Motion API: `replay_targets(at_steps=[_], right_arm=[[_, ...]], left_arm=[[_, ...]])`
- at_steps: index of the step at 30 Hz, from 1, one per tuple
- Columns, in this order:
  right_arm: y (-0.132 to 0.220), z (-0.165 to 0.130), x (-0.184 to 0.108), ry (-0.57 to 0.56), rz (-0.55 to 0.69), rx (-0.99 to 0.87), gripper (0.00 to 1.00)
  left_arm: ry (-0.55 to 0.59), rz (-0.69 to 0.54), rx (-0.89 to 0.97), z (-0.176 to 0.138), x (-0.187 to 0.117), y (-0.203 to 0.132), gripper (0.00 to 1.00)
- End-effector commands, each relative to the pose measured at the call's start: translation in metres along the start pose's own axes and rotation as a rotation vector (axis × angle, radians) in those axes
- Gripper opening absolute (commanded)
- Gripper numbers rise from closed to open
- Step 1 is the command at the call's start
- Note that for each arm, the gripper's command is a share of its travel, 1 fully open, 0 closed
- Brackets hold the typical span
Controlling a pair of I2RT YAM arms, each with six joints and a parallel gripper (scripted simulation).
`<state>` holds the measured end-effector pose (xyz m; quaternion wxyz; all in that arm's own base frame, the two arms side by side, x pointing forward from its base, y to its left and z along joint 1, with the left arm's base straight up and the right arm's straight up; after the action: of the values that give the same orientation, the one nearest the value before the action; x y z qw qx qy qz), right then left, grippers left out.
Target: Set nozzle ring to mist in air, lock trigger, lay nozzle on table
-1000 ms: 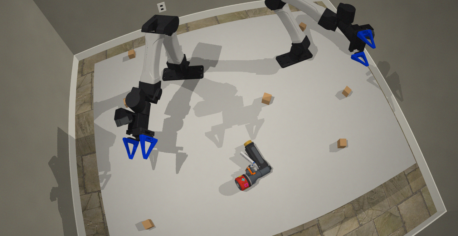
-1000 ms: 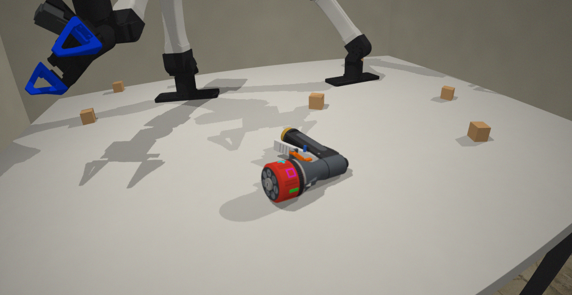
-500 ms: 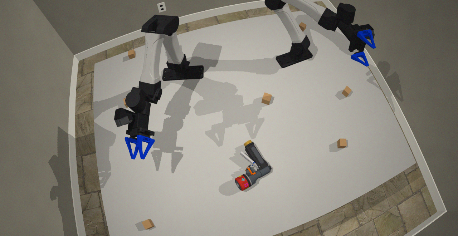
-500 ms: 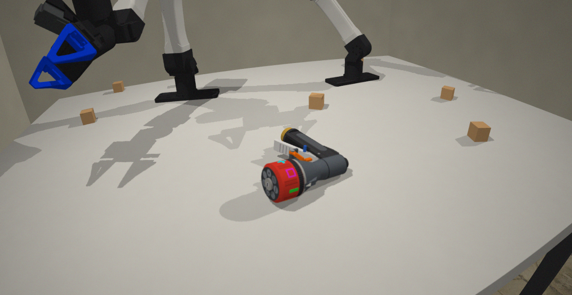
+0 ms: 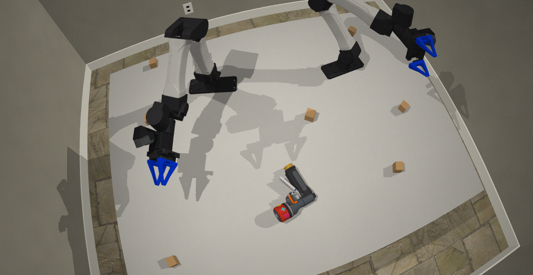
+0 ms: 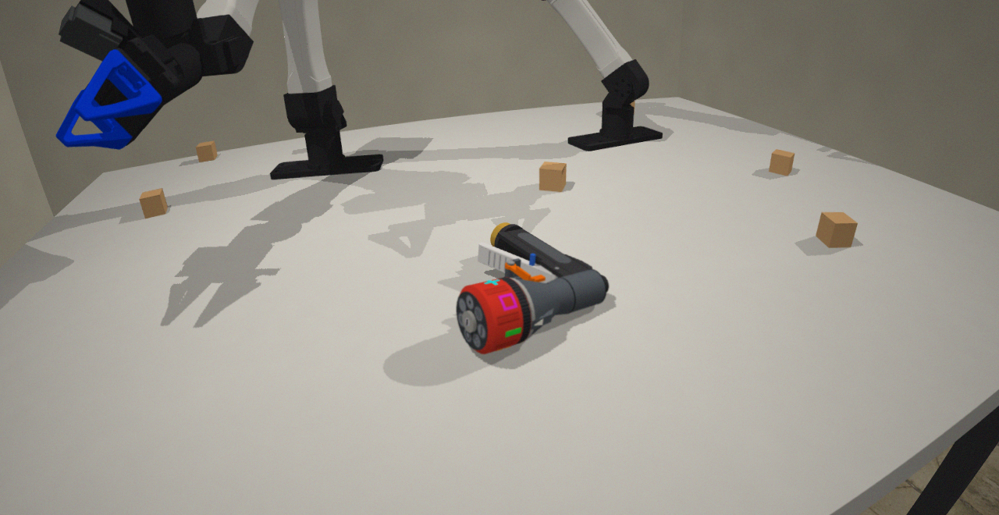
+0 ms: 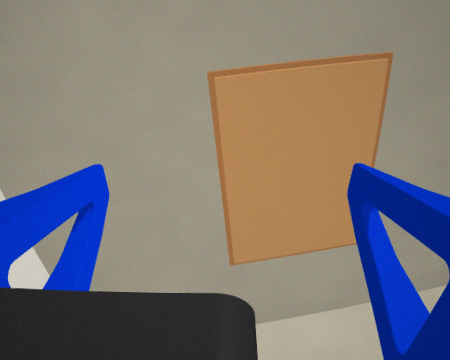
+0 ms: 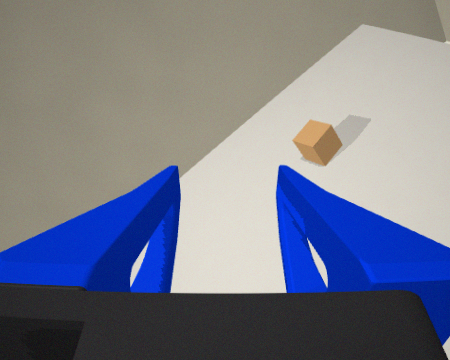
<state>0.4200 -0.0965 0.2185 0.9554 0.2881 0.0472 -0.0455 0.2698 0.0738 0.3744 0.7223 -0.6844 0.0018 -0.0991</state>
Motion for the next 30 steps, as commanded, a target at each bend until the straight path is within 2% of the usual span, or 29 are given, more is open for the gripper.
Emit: replay_targets(at_steps=[1,7,8,15,22,30], right_arm=[[0.003,0.004,0.0,-0.012,0.007,-0.003,0.37],[0.003,0.004,0.0,-0.012,0.007,-0.003,0.37],[0.026,0.026,-0.003,-0.064,0.055,-0.032,0.37],[0.024,0.02,-0.003,-0.036,0.028,-0.058,0.37],[0.041,0.029,-0.009,-0.037,0.028,-0.123,0.37],[0.062,0.041,-0.017,-0.049,0.041,-0.186,0.37]], left_arm=[[0.0,-0.008,0.006,0.0,0.0,-0.003,0.78],[0.0,-0.008,0.006,0.0,0.0,-0.003,0.78],[0.007,0.002,0.003,0.0,0.008,-0.008,0.78],[0.003,0.064,-0.021,-0.001,0.024,0.002,0.78],[0.04,0.181,-0.04,-0.016,0.066,0.013,0.78],[0.11,0.311,-0.035,-0.047,0.109,0.032,0.78]])
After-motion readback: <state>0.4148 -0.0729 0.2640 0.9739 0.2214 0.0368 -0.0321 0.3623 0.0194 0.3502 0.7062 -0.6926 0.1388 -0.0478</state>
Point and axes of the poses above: on each arm, the point where the finger pads meet when closed, its own x axis out along the fingers, its own y axis across the jaws, z = x × y, the point moved 5 cm from there along -x, back along the fingers, and after that the axes turned 1 degree about -x, right-handed, at the moved point
